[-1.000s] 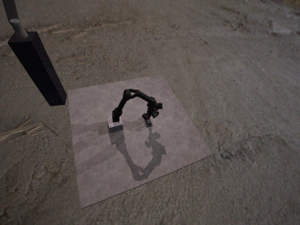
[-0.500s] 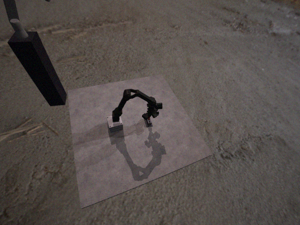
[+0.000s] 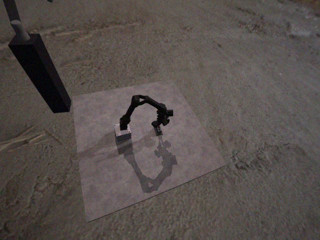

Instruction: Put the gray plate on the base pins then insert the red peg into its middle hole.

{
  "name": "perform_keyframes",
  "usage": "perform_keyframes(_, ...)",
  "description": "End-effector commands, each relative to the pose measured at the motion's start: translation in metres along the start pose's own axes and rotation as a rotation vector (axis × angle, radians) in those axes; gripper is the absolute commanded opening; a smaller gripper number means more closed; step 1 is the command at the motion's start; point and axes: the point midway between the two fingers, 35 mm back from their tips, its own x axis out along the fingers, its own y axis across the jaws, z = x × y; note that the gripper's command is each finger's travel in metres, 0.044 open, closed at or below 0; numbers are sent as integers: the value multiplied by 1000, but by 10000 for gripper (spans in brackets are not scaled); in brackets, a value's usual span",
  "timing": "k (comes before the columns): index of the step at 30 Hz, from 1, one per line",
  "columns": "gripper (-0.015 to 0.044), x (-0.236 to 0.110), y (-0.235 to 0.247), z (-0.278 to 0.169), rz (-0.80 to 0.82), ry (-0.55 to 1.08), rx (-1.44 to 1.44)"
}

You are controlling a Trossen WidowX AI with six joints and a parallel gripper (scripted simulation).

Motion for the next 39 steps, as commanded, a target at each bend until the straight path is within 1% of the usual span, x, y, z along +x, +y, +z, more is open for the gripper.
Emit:
perform_keyframes(1, 150, 0, 0, 0, 0, 0, 0)
perform_keyframes(11, 150, -1, 0, 0, -1, 2, 1)
perform_keyframes(39, 150, -17, -4, 3, -4, 8, 5)
